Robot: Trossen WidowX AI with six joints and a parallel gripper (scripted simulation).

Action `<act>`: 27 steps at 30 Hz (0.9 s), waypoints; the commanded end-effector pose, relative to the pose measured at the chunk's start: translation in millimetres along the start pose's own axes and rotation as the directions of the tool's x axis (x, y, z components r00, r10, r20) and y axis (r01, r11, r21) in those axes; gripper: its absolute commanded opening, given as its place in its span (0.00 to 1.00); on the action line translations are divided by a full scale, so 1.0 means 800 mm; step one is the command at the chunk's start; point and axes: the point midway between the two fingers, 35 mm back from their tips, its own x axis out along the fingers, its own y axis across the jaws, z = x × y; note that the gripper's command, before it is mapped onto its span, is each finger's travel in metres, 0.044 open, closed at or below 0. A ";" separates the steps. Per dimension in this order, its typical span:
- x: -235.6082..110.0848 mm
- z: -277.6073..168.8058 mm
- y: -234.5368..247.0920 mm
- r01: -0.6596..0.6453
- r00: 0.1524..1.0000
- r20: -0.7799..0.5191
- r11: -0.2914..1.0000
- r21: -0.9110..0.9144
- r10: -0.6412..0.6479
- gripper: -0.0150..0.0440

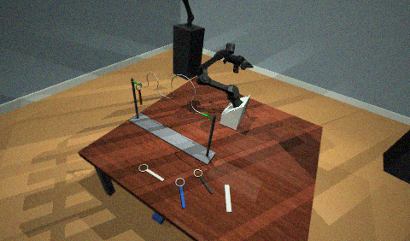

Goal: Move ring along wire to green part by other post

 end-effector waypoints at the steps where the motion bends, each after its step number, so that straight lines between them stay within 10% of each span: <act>1: 0.000 -0.001 0.000 -0.001 1.000 -0.001 1.000 0.003 0.001 0.89; 9: 0.004 -0.043 0.024 -0.022 0.997 -0.068 0.977 0.214 0.038 0.53; 27: -0.024 -0.165 0.142 0.058 0.929 -0.297 0.705 0.706 0.222 0.53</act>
